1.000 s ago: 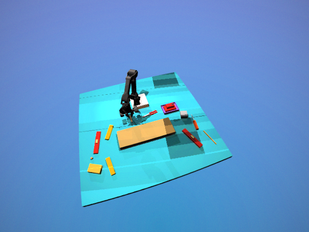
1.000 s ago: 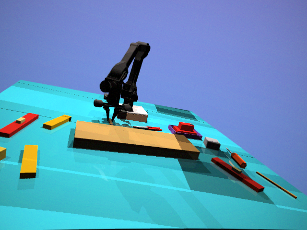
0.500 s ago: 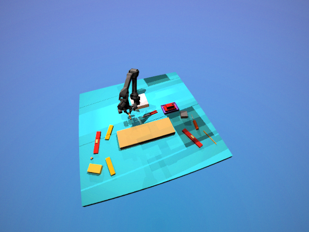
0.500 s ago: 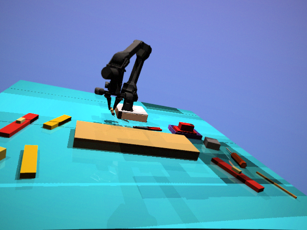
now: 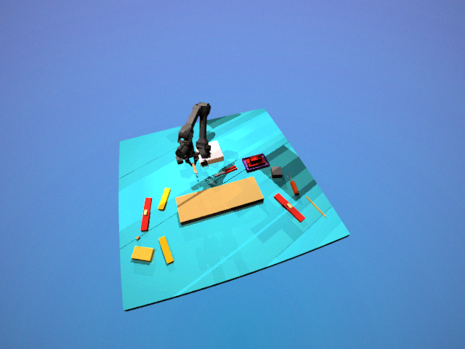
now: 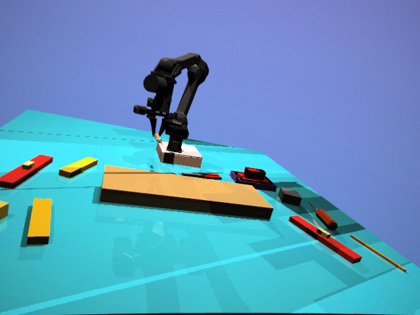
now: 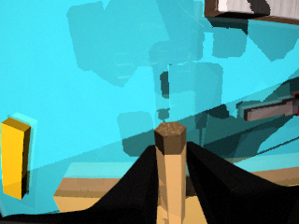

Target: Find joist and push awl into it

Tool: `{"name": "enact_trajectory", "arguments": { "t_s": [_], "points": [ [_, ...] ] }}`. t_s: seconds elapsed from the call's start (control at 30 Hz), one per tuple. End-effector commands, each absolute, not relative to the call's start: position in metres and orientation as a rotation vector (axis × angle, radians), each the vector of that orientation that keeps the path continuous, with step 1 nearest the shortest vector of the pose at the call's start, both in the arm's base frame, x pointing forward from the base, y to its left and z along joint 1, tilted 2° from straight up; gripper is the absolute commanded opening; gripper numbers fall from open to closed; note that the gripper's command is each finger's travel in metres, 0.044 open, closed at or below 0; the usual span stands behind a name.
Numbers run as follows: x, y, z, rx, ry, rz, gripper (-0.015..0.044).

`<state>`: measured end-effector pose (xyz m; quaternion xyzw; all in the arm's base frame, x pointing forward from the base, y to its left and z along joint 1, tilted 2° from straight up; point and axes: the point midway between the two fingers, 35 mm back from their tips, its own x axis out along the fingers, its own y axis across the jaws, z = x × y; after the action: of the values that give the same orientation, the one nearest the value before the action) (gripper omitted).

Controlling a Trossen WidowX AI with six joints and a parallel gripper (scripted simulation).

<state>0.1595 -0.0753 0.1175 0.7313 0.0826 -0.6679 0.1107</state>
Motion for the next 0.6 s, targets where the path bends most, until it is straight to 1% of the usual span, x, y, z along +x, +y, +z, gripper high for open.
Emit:
{"name": "enact_trajectory", "arguments": {
  "t_s": [0.0,0.27,0.57],
  "points": [
    [0.166,-0.075,0.12,2.155,0.314,-1.849,0.0],
    [0.186,-0.075,0.122,2.104,0.48,-1.509,0.0],
    [0.206,-0.076,0.129,1.962,0.581,-1.134,0.0]
  ]
}}
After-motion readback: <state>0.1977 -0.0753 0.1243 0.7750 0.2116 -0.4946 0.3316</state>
